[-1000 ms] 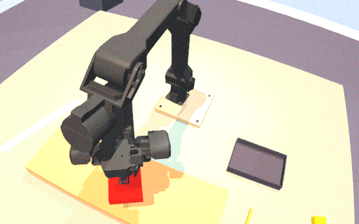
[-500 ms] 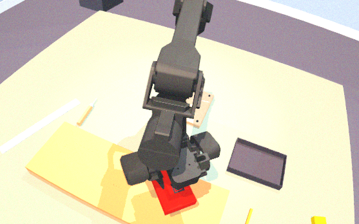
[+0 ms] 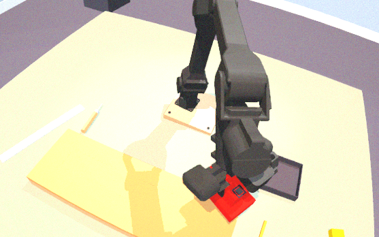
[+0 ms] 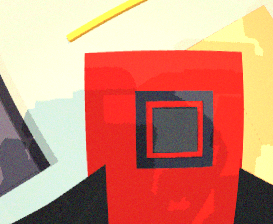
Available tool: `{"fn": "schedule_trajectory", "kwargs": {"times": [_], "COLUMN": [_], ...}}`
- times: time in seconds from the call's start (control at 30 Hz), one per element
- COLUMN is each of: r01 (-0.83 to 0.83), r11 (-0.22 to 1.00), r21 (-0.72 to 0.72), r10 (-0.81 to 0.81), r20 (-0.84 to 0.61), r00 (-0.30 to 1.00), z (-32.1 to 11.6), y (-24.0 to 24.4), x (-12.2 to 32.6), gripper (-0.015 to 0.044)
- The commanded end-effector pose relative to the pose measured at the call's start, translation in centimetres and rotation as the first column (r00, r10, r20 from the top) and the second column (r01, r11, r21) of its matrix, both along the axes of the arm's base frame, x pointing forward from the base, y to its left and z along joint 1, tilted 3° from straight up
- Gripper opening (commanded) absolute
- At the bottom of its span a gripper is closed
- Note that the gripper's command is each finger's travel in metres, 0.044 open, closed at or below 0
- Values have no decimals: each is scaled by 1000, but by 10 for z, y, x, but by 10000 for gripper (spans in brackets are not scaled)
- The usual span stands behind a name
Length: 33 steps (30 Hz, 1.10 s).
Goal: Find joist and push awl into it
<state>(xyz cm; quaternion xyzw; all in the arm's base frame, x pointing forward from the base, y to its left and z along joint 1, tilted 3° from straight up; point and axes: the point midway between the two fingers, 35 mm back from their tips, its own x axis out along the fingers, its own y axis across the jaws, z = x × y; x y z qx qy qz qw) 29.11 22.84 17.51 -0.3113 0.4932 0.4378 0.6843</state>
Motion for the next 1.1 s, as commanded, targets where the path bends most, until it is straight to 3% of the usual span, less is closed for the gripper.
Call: {"fn": "schedule_trajectory", "kwargs": {"times": [0.0,0.57,1.07], "r01": [-61,-330,-513], "r11": [998,944,858], "r21": [8,12,15], "r10": [61,329,512], "r20": [17,29,37], "r00": [998,944,858], "z": [4,0,-4], "y": [17,74,97], "x": [-20,-109,-181], "gripper": [0,0,0]}}
